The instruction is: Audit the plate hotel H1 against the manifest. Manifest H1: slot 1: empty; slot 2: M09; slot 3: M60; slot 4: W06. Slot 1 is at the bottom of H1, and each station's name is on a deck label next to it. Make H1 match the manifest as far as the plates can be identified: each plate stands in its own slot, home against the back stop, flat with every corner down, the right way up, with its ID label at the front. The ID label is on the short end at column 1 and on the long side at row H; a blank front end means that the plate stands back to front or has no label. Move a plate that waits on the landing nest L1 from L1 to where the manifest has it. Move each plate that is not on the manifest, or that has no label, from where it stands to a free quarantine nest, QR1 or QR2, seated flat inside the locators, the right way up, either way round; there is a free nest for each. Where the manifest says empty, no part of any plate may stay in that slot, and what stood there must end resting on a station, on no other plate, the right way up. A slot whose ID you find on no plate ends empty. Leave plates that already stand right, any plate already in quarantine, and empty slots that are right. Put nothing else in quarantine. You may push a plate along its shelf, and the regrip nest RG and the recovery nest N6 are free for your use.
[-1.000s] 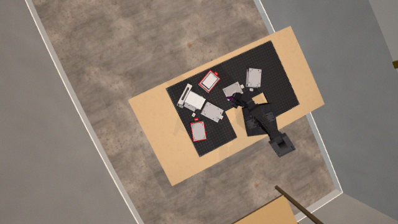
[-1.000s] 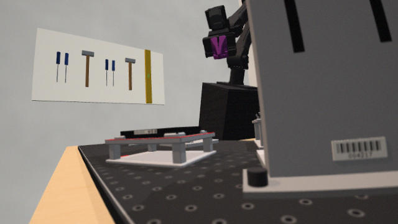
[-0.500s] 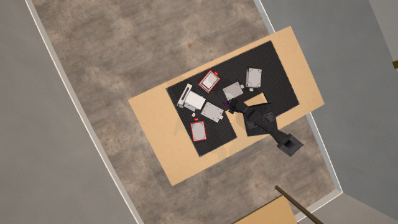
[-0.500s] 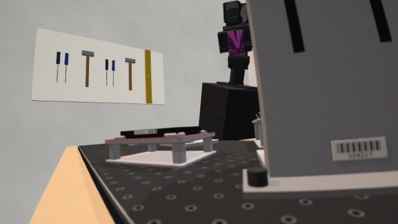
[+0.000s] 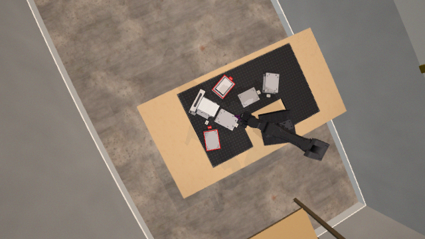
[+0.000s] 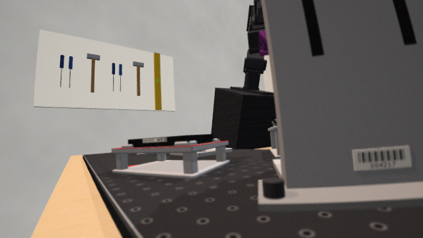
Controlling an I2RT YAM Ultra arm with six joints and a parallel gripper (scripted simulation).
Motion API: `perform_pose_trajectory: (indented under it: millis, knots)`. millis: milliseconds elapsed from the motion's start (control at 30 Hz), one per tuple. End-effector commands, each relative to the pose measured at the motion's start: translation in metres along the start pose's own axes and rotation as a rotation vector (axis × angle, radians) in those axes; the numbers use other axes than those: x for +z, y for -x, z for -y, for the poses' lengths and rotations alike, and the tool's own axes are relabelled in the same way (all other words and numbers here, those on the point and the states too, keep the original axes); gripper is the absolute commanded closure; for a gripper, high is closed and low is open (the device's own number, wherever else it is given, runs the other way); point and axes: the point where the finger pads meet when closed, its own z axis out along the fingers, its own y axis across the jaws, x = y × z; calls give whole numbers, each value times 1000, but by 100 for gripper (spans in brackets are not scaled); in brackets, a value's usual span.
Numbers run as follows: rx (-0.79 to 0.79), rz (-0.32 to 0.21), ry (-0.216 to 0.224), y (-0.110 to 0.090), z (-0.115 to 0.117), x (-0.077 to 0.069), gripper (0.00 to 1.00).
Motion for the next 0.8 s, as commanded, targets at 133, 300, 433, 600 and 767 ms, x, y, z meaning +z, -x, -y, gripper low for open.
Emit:
perform_pose_trajectory:
  millis: [133, 300, 433, 600, 767]
  knots:
    - [28, -1, -57, 0, -5, 0, 100]
    - [29, -1, -56, 0, -22, 0, 100]
    - [30, -1, -56, 7, -26, -6, 0]
    - [30, -1, -56, 14, -28, -13, 0]
    - [30, -1, -56, 26, -31, -25, 0]
